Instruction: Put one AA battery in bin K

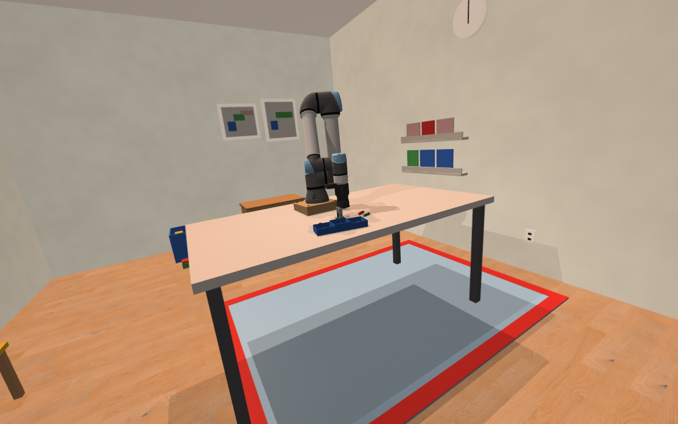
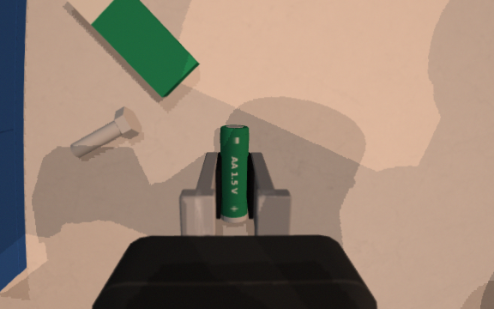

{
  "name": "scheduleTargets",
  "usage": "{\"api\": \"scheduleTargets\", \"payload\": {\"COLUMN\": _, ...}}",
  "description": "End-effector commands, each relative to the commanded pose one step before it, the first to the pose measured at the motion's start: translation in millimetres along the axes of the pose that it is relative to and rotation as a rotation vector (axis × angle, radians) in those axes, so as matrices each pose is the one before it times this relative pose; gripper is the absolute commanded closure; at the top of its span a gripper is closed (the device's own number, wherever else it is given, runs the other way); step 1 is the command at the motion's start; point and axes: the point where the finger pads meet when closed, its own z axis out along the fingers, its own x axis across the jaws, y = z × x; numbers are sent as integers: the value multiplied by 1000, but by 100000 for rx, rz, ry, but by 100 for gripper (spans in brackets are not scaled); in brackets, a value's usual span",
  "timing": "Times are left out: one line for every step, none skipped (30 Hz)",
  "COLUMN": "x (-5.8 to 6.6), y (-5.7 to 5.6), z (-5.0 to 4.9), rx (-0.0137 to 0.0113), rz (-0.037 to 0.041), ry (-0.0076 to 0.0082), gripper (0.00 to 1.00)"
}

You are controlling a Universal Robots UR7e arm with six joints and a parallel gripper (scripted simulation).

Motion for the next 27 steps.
{"api": "scheduleTargets", "payload": {"x": -367, "y": -114, "z": -266, "rx": 31, "rz": 2, "ry": -111, "gripper": 69}}
{"api": "scheduleTargets", "payload": {"x": 0, "y": 0, "z": 0, "rx": 0, "rz": 0, "ry": 0, "gripper": 69}}
{"api": "scheduleTargets", "payload": {"x": 0, "y": 0, "z": 0, "rx": 0, "rz": 0, "ry": 0, "gripper": 69}}
{"api": "scheduleTargets", "payload": {"x": 0, "y": 0, "z": 0, "rx": 0, "rz": 0, "ry": 0, "gripper": 69}}
{"api": "scheduleTargets", "payload": {"x": 0, "y": 0, "z": 0, "rx": 0, "rz": 0, "ry": 0, "gripper": 69}}
{"api": "scheduleTargets", "payload": {"x": 0, "y": 0, "z": 0, "rx": 0, "rz": 0, "ry": 0, "gripper": 69}}
{"api": "scheduleTargets", "payload": {"x": 0, "y": 0, "z": 0, "rx": 0, "rz": 0, "ry": 0, "gripper": 69}}
{"api": "scheduleTargets", "payload": {"x": 0, "y": 0, "z": 0, "rx": 0, "rz": 0, "ry": 0, "gripper": 69}}
{"api": "scheduleTargets", "payload": {"x": 0, "y": 0, "z": 0, "rx": 0, "rz": 0, "ry": 0, "gripper": 69}}
{"api": "scheduleTargets", "payload": {"x": 0, "y": 0, "z": 0, "rx": 0, "rz": 0, "ry": 0, "gripper": 69}}
{"api": "scheduleTargets", "payload": {"x": 0, "y": 0, "z": 0, "rx": 0, "rz": 0, "ry": 0, "gripper": 69}}
{"api": "scheduleTargets", "payload": {"x": 0, "y": 0, "z": 0, "rx": 0, "rz": 0, "ry": 0, "gripper": 69}}
{"api": "scheduleTargets", "payload": {"x": 0, "y": 0, "z": 0, "rx": 0, "rz": 0, "ry": 0, "gripper": 69}}
{"api": "scheduleTargets", "payload": {"x": 0, "y": 0, "z": 0, "rx": 0, "rz": 0, "ry": 0, "gripper": 69}}
{"api": "scheduleTargets", "payload": {"x": 0, "y": 0, "z": 0, "rx": 0, "rz": 0, "ry": 0, "gripper": 69}}
{"api": "scheduleTargets", "payload": {"x": 0, "y": 0, "z": 0, "rx": 0, "rz": 0, "ry": 0, "gripper": 69}}
{"api": "scheduleTargets", "payload": {"x": 0, "y": 0, "z": 0, "rx": 0, "rz": 0, "ry": 0, "gripper": 69}}
{"api": "scheduleTargets", "payload": {"x": 0, "y": 0, "z": 0, "rx": 0, "rz": 0, "ry": 0, "gripper": 69}}
{"api": "scheduleTargets", "payload": {"x": 20, "y": 1, "z": -3258, "rx": 9, "rz": -1, "ry": -21, "gripper": 69}}
{"api": "scheduleTargets", "payload": {"x": -7, "y": -1, "z": -3309, "rx": 0, "rz": 0, "ry": -1, "gripper": 69}}
{"api": "scheduleTargets", "payload": {"x": -6, "y": -1, "z": -3315, "rx": 0, "rz": 0, "ry": -1, "gripper": 69}}
{"api": "scheduleTargets", "payload": {"x": -5, "y": -1, "z": -3322, "rx": 0, "rz": 0, "ry": 0, "gripper": 69}}
{"api": "scheduleTargets", "payload": {"x": -4, "y": -1, "z": -3327, "rx": 0, "rz": 0, "ry": 0, "gripper": 69}}
{"api": "scheduleTargets", "payload": {"x": 3, "y": -3, "z": -3423, "rx": -1, "rz": 0, "ry": 2, "gripper": 69}}
{"api": "scheduleTargets", "payload": {"x": -4, "y": -1, "z": -3335, "rx": 0, "rz": 0, "ry": 0, "gripper": 69}}
{"api": "scheduleTargets", "payload": {"x": -4, "y": -1, "z": -3336, "rx": 0, "rz": 0, "ry": 0, "gripper": 69}}
{"api": "scheduleTargets", "payload": {"x": -4, "y": -1, "z": -3336, "rx": 0, "rz": 0, "ry": 0, "gripper": 69}}
